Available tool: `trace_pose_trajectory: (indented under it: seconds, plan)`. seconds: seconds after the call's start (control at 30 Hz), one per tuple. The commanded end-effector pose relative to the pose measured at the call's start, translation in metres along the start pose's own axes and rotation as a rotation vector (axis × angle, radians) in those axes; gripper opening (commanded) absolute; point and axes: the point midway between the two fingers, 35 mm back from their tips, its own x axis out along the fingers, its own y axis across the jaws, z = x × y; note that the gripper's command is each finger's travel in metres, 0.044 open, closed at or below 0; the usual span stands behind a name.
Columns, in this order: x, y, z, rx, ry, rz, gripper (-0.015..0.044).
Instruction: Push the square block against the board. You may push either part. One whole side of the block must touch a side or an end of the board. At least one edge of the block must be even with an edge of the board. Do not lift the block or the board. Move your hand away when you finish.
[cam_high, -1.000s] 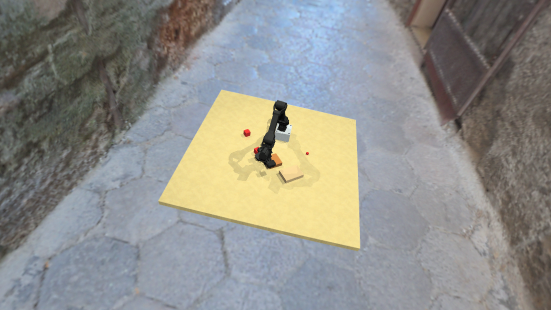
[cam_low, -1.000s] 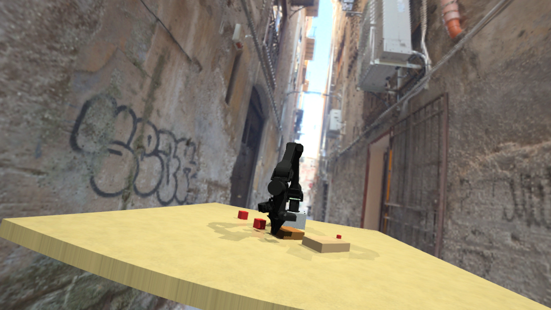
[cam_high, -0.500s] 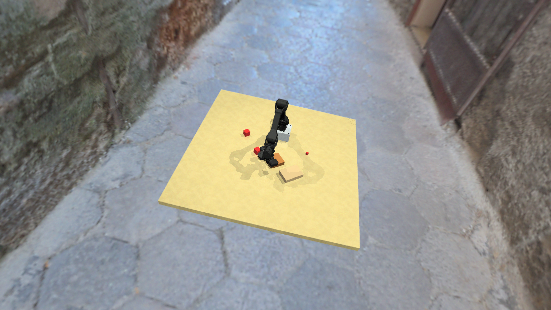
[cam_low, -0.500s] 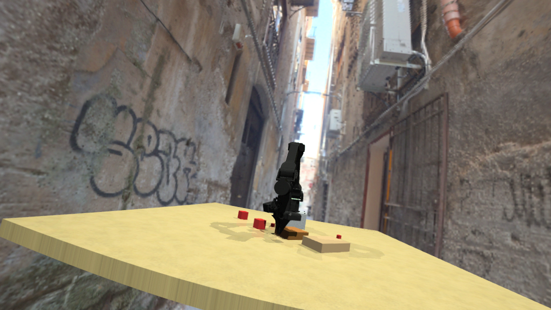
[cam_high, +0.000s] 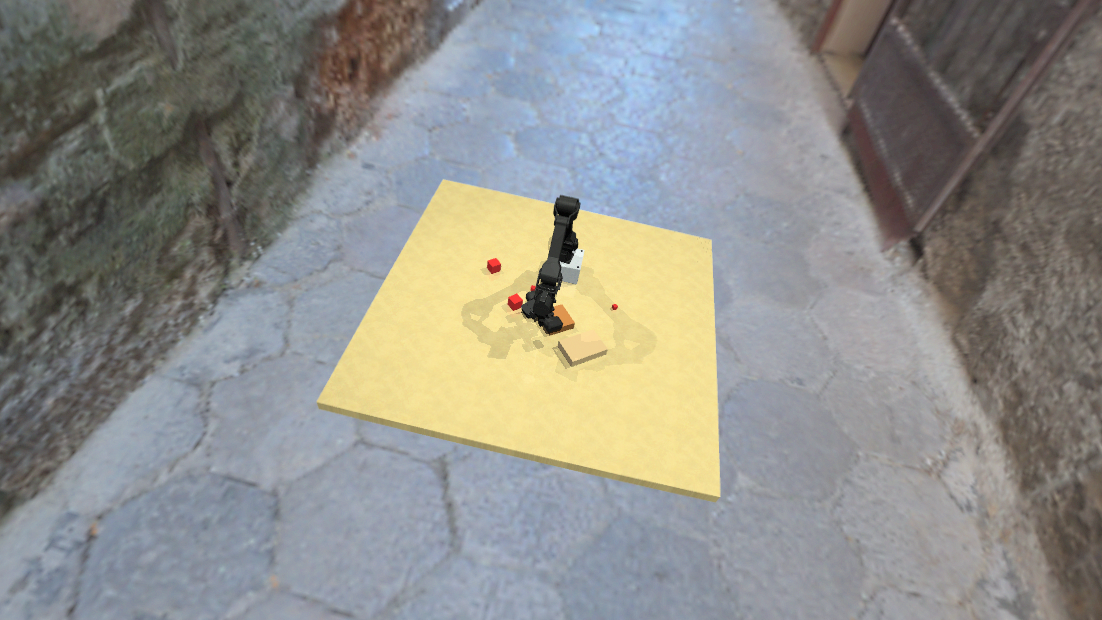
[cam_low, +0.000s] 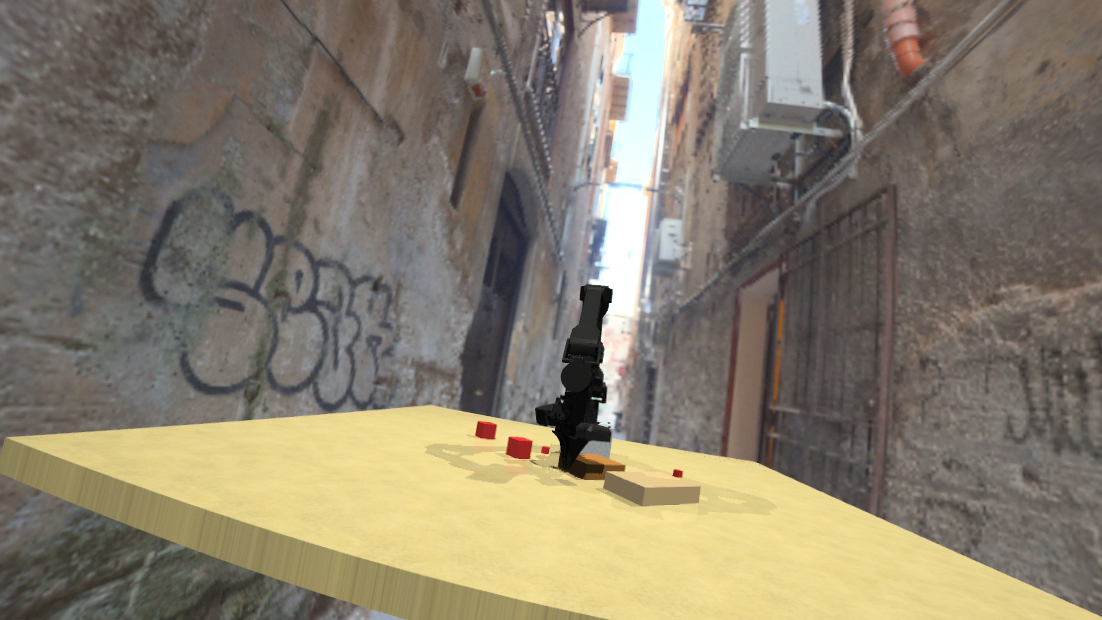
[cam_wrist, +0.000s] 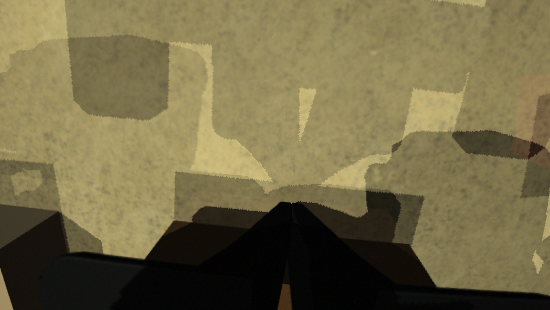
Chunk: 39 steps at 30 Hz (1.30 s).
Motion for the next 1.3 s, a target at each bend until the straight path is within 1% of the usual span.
trace_pose_trajectory:
  seconds: [0.0, 1.27]
  plan:
    - [0.003, -0.003, -0.010, -0.002, 0.015, -0.008, 0.0000]
    - [0.003, 0.000, 0.046, -0.002, 0.010, -0.008, 0.0000]
